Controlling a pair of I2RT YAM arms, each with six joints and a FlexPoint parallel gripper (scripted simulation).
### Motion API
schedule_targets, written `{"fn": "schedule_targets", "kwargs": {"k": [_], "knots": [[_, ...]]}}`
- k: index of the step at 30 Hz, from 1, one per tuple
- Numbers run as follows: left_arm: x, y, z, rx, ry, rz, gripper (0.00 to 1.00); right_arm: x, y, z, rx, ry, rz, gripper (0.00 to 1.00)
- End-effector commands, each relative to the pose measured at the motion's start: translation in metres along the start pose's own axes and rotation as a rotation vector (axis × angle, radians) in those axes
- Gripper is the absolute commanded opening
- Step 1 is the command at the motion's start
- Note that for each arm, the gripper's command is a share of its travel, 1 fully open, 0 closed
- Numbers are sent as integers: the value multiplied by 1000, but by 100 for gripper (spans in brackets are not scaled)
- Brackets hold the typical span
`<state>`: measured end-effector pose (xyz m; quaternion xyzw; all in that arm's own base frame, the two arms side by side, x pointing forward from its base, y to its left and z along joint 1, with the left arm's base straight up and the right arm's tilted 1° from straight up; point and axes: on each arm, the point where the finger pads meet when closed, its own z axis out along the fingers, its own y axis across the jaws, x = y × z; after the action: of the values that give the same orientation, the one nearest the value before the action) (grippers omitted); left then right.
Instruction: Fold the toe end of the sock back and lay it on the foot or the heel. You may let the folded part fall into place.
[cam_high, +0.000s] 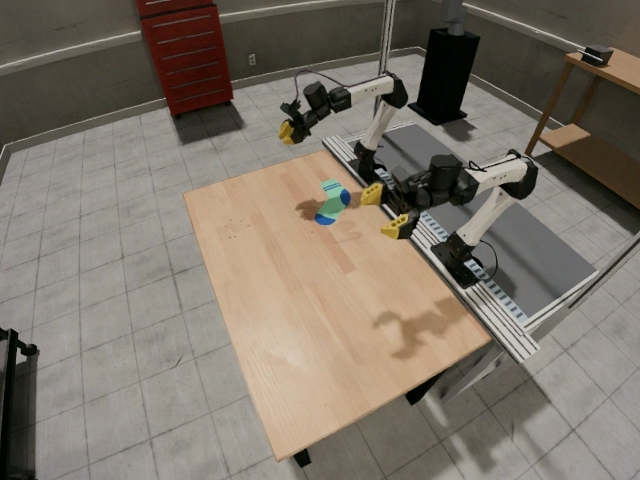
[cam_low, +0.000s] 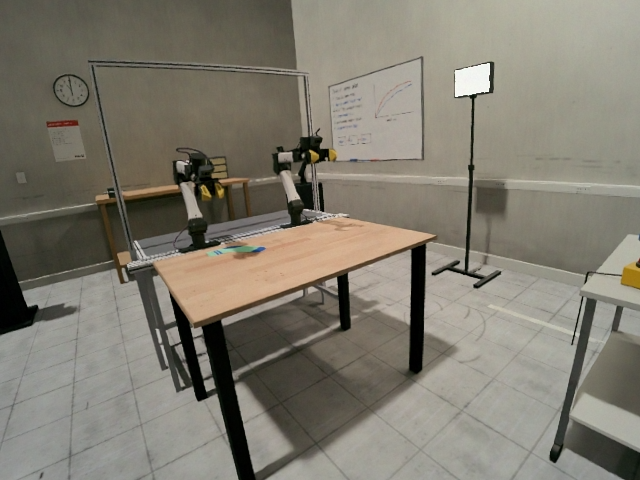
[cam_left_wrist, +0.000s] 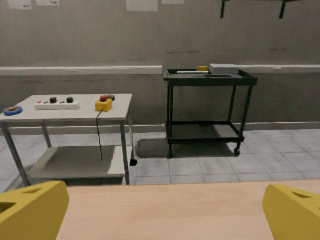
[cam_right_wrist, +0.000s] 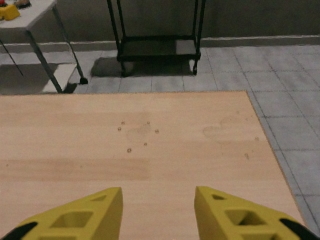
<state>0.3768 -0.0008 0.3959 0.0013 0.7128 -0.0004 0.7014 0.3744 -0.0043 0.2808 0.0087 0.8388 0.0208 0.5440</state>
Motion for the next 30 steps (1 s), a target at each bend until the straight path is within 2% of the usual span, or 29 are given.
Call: {"fn": "schedule_targets", "kwargs": {"k": [1,3,5,15,19,21,23,24,26,27,30], "knots": [[-6,1,-2,-2,-16,-1,100,-40,-2,-6,22,-132,-28,39],[-6,1,-2,-2,-16,-1,100,-43,-1,-12,22,-158,-31,39],[-6,1,-2,-2,-16,-1,100,-66,1,-24,24,-231,-36,39],[-6,1,-2,-2,-16,-1,100,-125,9,-53,29,-460,-55,39],[-6,1,-2,-2,-16,-1,100,-122,9,-46,31,-446,-56,39],[-6,1,-2,-2,-16,-1,100,-112,4,-53,42,-437,-52,39],[-6,1,-2,-2,-16,-1,100,-97,3,-39,40,-377,-40,39],[-6,1,-2,-2,-16,-1,100,-128,7,-66,20,-468,-34,39],[-6,1,-2,-2,-16,-1,100,-127,7,-64,21,-462,-39,39],[-6,1,-2,-2,-16,-1,100,-90,4,-33,26,-346,-53,34],[-6,1,-2,-2,-16,-1,100,-74,4,-25,25,-278,-59,34]]}}
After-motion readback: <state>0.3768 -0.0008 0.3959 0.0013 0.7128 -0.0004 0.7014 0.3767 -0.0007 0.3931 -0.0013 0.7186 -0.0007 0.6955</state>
